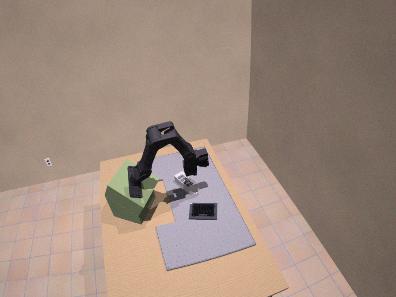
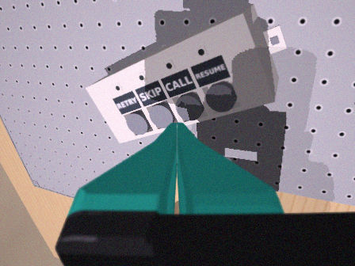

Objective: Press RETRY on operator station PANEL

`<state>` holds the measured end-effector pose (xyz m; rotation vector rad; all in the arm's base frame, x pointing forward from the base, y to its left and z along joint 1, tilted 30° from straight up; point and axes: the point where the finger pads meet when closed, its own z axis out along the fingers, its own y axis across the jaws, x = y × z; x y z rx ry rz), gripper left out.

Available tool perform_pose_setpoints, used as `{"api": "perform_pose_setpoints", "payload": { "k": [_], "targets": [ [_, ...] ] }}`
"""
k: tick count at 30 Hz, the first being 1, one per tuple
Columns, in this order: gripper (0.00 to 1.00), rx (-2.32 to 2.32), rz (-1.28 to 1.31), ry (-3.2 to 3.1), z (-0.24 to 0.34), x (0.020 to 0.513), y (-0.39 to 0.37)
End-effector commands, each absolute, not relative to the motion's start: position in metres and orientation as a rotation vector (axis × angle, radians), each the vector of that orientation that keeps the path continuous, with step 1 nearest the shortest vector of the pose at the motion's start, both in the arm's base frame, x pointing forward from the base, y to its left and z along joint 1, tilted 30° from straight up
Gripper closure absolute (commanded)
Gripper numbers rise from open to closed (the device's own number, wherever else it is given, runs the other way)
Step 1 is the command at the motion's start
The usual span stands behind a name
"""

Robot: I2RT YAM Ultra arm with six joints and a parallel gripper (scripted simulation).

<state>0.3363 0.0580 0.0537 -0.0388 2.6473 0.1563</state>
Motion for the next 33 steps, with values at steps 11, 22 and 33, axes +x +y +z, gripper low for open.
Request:
{"api": "perform_pose_setpoints", "payload": {
  "k": [11,22,33],
  "targets": [
    [1.0,-0.394,-0.29,2.695,0.03,0.318,0.089],
    [1.0,-0.576,-0.496,2.631,0.036,0.313,0.099],
    [1.0,-0.57,-0.488,2.62,0.036,0.316,0.101]
  ]
}}
